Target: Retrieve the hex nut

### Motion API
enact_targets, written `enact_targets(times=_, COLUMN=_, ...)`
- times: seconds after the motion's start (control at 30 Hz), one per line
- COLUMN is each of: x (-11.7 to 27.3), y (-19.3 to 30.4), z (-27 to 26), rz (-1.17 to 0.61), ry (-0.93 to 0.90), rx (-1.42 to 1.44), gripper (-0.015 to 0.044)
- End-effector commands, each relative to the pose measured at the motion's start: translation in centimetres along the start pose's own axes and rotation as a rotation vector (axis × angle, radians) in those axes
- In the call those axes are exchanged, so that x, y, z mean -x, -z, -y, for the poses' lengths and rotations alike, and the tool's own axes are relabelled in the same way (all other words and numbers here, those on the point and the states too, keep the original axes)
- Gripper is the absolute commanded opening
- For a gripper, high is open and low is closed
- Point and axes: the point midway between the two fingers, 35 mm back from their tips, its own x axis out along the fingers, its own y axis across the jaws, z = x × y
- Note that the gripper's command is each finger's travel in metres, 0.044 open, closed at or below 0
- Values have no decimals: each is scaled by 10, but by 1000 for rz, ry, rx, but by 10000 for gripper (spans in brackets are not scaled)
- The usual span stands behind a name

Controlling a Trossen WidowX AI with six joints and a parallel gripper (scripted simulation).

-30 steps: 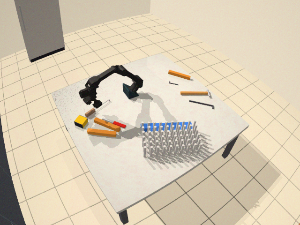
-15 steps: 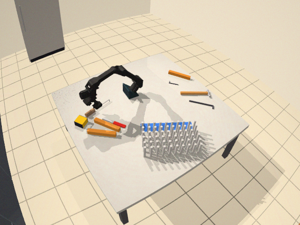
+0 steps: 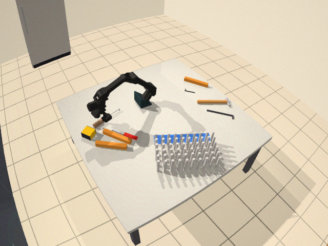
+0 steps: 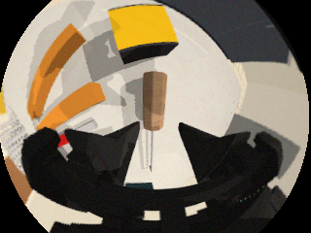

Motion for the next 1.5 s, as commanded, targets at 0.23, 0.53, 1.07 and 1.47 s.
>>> enact_targets(times=0.23, x=-18, y=1, z=-5, rz=-2, ry=-4, rx=-4, gripper=280)
enact_targets(times=0.53, x=-32, y=2, z=-9, rz=-3, ry=-3, rx=-4, gripper=280)
enact_targets(times=1.07, x=-31, y=2, z=-8, rz=-3, ry=-3, rx=-4, gripper=95)
enact_targets(times=1.47, x=24, y=2, z=6, rz=-3, ry=0, rx=0, gripper=0)
